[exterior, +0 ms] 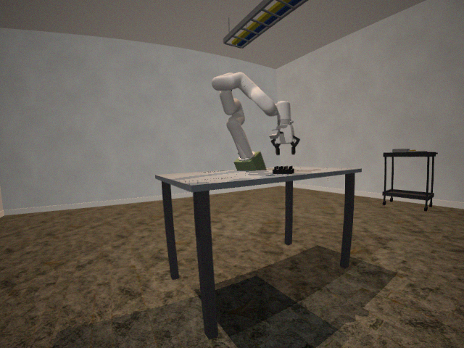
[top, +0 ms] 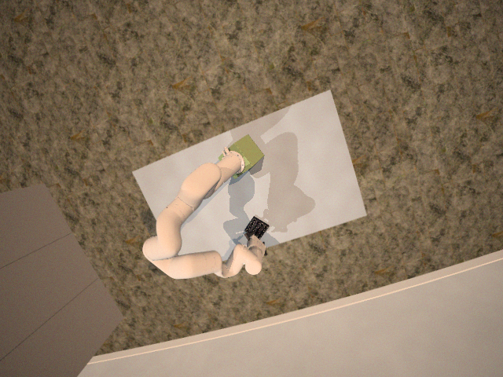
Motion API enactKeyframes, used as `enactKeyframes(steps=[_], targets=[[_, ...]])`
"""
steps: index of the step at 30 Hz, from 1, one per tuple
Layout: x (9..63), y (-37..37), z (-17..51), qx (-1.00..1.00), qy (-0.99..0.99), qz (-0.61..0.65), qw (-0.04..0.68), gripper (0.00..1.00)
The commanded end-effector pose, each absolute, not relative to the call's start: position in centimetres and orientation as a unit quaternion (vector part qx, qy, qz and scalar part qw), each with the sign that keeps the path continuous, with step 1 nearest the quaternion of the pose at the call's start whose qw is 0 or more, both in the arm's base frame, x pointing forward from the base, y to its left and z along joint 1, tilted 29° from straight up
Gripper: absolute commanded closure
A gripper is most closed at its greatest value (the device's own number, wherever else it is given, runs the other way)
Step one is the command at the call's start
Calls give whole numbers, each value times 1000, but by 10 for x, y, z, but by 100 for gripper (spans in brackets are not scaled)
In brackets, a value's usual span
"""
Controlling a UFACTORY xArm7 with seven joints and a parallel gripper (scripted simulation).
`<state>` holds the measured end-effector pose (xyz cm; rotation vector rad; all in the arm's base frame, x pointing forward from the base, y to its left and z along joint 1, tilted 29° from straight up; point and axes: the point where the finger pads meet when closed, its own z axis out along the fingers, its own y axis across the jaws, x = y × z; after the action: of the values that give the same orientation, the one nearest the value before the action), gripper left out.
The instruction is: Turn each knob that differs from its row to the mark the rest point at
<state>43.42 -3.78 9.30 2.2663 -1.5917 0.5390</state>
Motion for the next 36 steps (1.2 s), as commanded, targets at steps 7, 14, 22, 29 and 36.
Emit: enactKeyframes(steps=[7, 14, 22, 29, 36], targets=[[427, -8, 150, 793, -557, 189, 159, 0], [424, 3, 169, 793, -557, 189, 159, 0], [424, 4, 171, 793, -557, 189, 159, 0], [424, 4, 171, 793, -557, 189, 159, 0], [424, 4, 171, 793, -557, 189, 159, 0]])
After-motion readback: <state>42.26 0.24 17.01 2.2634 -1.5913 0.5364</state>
